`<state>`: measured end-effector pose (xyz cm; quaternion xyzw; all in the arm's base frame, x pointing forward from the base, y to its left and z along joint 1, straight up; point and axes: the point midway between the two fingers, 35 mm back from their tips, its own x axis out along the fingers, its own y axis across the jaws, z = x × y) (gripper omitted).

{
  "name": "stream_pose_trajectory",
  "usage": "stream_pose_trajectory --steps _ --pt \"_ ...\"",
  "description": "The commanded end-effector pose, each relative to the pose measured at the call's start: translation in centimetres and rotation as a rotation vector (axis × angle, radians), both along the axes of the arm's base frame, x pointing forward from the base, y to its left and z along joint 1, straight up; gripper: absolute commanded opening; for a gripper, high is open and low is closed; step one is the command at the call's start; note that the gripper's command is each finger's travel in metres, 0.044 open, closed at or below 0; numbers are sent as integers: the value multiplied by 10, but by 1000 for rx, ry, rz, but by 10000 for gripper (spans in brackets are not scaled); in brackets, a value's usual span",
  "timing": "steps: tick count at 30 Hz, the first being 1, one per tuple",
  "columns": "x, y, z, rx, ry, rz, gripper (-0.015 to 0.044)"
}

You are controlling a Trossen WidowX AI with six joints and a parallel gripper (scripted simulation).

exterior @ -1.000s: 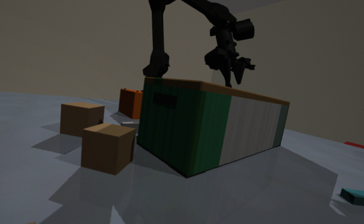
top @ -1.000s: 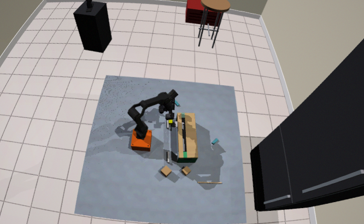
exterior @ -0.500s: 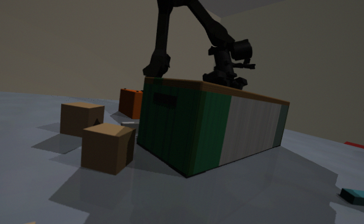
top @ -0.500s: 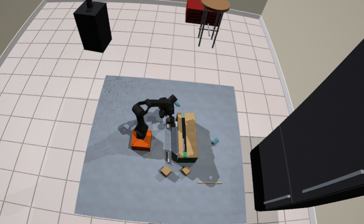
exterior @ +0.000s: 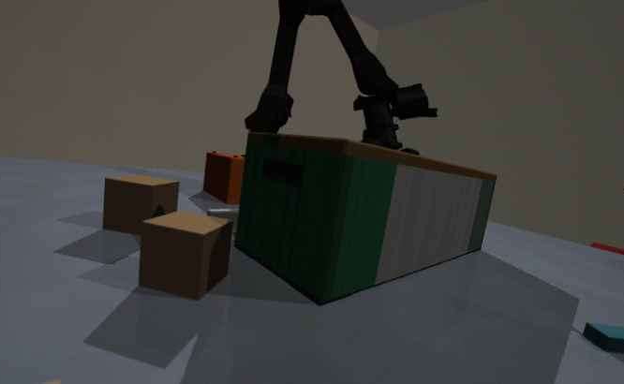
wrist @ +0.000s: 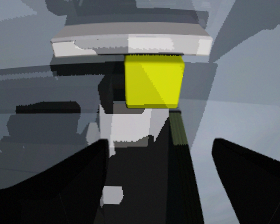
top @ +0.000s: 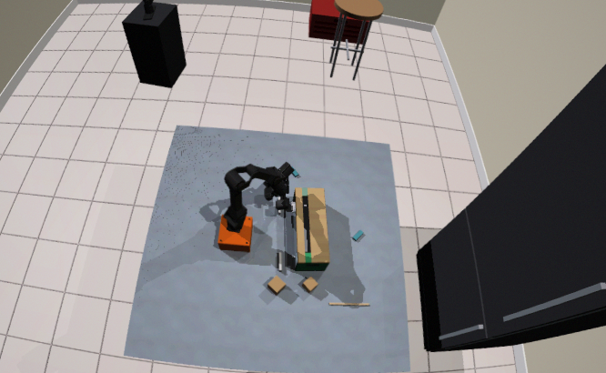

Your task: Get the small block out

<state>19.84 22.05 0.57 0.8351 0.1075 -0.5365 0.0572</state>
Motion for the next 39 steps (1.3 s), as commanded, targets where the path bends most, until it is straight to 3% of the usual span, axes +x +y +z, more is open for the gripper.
stream_pose_trajectory --steps 1,29,37,39 --pt "-1 -2 -10 -10 2 3 285" --pt "-2 -4 -52 -11 3 3 285" --pt "-2 -4 -52 -11 3 3 75" --pt "-2 -4 -52 -11 3 3 62"
